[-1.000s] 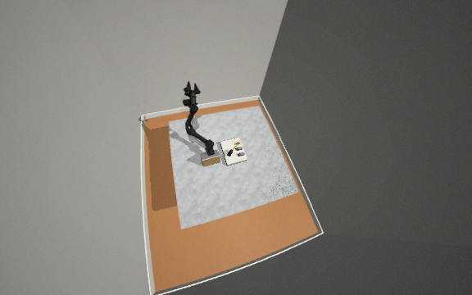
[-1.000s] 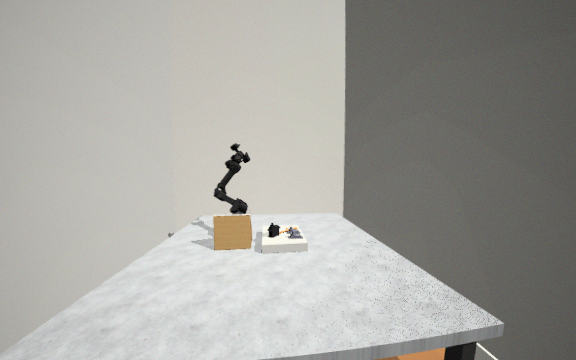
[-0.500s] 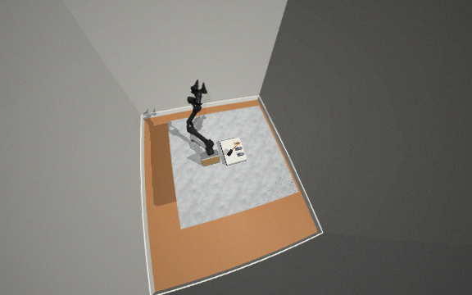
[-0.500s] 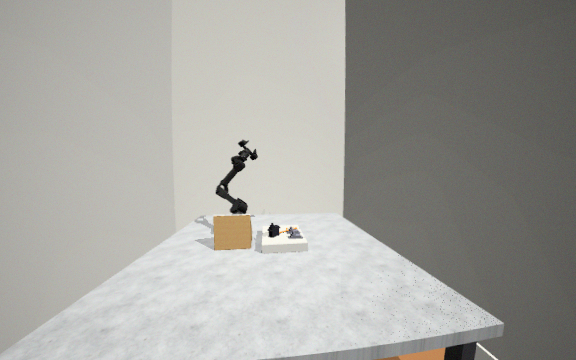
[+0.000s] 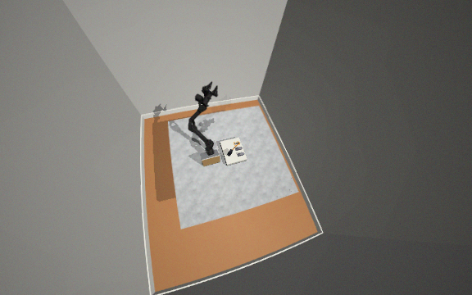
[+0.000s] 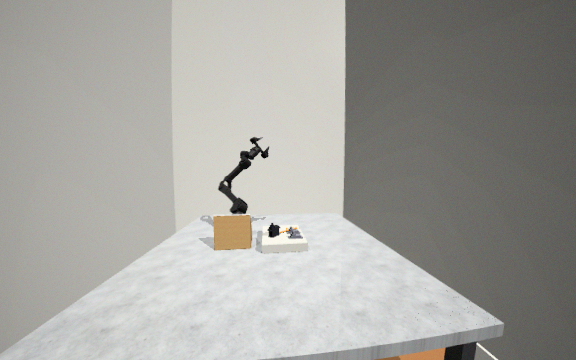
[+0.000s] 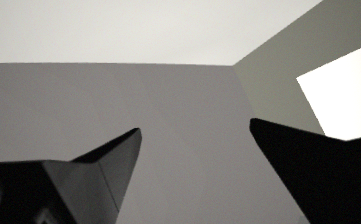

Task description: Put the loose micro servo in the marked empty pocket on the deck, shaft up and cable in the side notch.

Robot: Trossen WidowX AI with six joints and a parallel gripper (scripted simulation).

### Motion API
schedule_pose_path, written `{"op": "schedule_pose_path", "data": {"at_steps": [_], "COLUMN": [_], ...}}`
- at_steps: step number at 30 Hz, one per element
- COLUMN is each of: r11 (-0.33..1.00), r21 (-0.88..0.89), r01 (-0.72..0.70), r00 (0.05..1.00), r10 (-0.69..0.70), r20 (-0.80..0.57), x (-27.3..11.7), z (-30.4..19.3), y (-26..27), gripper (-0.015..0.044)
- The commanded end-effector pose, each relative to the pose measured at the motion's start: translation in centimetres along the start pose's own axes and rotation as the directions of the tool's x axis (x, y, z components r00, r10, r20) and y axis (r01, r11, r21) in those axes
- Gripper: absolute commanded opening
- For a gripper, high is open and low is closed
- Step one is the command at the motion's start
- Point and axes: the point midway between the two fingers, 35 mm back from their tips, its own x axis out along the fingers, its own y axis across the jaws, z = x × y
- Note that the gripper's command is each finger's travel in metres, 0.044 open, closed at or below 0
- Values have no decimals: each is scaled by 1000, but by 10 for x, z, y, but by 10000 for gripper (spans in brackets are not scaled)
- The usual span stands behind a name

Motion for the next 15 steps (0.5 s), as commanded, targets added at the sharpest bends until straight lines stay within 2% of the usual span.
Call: {"op": "schedule_pose_path", "data": {"at_steps": [1,8,15], "r11": [998,984,953], "r21": [-26,-24,9], "r01": [-54,-175,-303], "r00": [993,939,836], "r10": [51,160,270], "r20": [-107,-303,-478], "x": [5,4,-11], "z": [-42,-120,-193], "y": [15,45,76], "gripper": [440,440,440]}}
